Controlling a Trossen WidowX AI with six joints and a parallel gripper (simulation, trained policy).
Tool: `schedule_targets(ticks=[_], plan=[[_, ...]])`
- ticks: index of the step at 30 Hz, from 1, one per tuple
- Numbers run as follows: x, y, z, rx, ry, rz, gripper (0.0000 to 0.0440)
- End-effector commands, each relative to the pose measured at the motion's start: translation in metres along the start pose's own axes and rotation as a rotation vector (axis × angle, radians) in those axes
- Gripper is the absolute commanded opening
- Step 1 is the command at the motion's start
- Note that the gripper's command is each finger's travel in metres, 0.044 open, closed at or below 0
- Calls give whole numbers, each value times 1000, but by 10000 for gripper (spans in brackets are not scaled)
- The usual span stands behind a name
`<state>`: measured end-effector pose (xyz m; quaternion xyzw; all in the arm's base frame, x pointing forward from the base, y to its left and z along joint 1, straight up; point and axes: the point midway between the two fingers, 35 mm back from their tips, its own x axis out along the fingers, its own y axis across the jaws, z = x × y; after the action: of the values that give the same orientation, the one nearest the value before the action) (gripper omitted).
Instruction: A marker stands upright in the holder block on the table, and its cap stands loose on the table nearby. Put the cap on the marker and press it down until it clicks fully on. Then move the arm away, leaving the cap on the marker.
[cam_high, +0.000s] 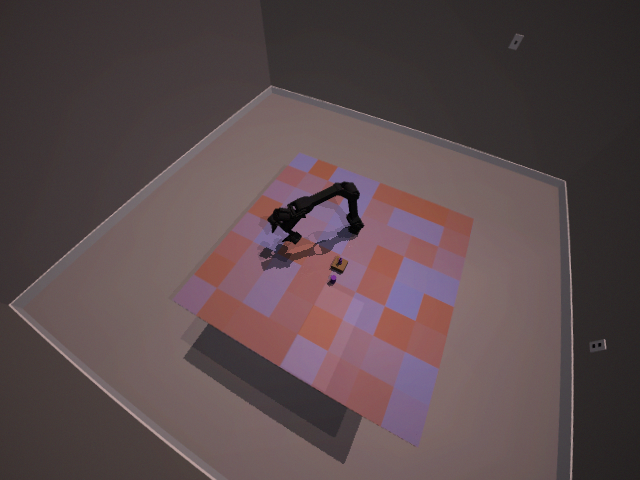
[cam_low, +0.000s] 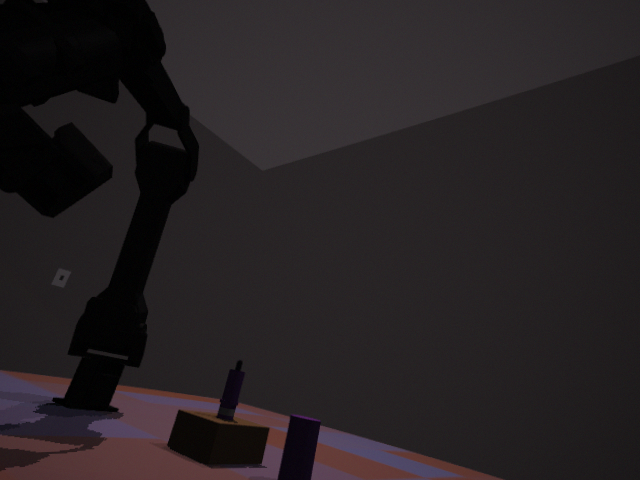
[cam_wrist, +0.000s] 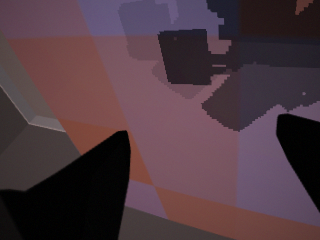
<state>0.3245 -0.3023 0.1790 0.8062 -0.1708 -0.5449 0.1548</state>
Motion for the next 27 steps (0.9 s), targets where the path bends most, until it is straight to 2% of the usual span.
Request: schedule_targets(ticks=[1,27], plan=[[0,-7,-8,0,-7,-9,324],[3,-86,-51,-35,-71,-140,324]])
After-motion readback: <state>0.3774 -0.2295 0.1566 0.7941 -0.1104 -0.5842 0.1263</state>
